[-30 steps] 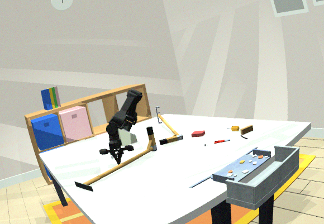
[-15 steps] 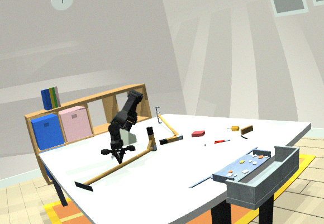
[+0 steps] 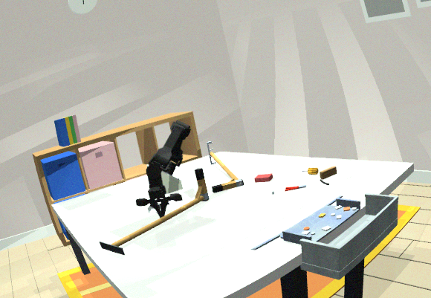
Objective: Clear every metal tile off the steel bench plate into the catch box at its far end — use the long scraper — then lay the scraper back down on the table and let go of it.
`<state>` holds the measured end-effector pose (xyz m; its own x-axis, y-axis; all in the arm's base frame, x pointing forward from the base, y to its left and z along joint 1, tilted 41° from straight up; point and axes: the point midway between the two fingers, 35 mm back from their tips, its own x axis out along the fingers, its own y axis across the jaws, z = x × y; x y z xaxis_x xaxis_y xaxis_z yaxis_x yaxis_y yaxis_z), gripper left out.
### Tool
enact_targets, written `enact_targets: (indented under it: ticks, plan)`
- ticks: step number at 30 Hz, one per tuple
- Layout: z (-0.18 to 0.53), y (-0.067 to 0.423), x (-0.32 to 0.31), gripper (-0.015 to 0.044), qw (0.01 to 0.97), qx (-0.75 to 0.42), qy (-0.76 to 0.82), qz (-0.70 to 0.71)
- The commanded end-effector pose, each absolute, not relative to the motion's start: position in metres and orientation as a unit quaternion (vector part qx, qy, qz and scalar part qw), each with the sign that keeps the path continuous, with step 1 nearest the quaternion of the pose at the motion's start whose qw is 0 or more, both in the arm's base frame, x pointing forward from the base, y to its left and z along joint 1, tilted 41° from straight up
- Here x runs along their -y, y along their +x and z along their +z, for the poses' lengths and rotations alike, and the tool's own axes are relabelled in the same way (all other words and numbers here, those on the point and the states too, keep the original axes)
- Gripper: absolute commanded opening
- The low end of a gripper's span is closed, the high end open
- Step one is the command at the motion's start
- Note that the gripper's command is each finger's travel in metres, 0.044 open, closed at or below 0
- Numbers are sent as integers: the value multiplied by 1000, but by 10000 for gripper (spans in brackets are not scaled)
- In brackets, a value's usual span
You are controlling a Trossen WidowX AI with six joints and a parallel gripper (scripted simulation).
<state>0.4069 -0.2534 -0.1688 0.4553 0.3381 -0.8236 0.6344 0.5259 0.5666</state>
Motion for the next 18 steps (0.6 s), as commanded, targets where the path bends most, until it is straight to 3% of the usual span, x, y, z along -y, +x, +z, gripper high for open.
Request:
enact_targets:
  ticks: [1, 18]
  plan:
    - [-164, 416, 257, 0, 714, -506, 473, -105]
    - [-159, 433, 255, 0, 714, -506, 473, -105]
